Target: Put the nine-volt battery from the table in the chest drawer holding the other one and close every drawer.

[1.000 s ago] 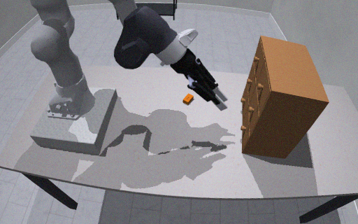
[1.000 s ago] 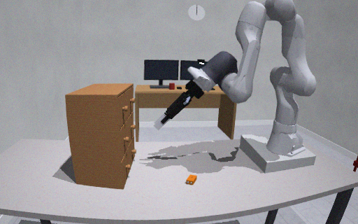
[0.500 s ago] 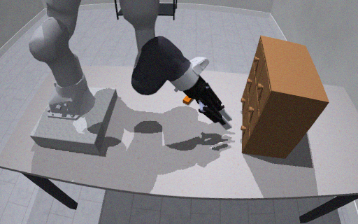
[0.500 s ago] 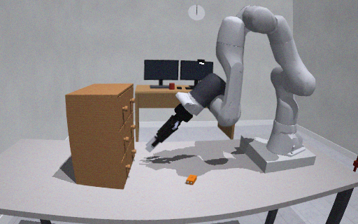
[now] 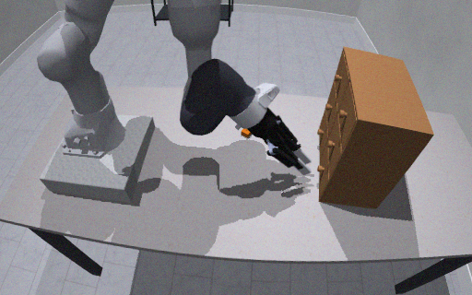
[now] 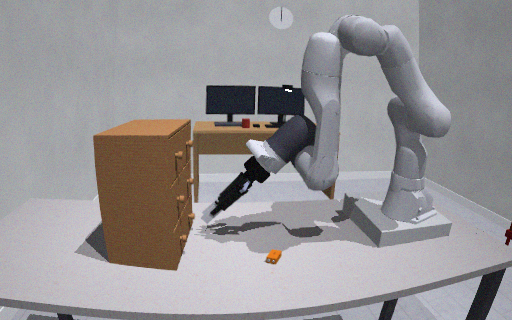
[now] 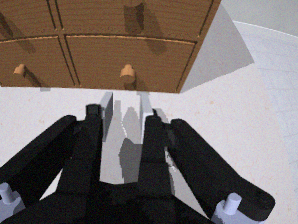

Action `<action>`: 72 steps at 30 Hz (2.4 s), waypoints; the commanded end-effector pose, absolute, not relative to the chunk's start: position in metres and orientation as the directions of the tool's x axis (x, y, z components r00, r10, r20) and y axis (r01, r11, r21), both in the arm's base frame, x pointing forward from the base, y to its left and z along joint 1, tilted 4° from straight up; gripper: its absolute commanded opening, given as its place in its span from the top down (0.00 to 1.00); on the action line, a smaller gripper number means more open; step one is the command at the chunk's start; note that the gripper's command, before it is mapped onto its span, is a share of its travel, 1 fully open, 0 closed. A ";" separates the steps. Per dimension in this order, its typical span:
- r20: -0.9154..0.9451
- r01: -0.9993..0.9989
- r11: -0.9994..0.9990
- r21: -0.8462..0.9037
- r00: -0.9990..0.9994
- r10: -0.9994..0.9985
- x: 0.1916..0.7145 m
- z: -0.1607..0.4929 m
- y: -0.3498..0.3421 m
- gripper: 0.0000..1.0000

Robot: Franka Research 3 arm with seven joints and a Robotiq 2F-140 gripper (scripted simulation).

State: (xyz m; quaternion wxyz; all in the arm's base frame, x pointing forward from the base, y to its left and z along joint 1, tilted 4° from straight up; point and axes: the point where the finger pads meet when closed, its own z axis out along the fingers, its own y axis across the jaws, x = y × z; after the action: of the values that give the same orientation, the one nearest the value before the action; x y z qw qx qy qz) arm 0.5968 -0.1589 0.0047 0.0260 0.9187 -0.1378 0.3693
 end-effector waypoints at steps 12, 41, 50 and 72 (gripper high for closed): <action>0.691 -0.281 -0.958 -0.065 0.679 -0.246 0.599 0.007 -0.159 0.80; 0.691 -0.281 -0.958 -0.065 0.679 -0.246 0.600 0.007 -0.159 0.80; 0.691 -0.281 -0.958 -0.065 0.679 -0.246 0.600 0.007 -0.159 0.80; 0.691 -0.281 -0.958 -0.065 0.679 -0.246 0.620 0.007 -0.165 0.80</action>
State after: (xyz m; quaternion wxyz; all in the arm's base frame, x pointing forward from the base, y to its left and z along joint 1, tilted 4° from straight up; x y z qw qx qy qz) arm 0.6189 -0.1655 0.0100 0.0255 0.9147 -0.1406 0.3780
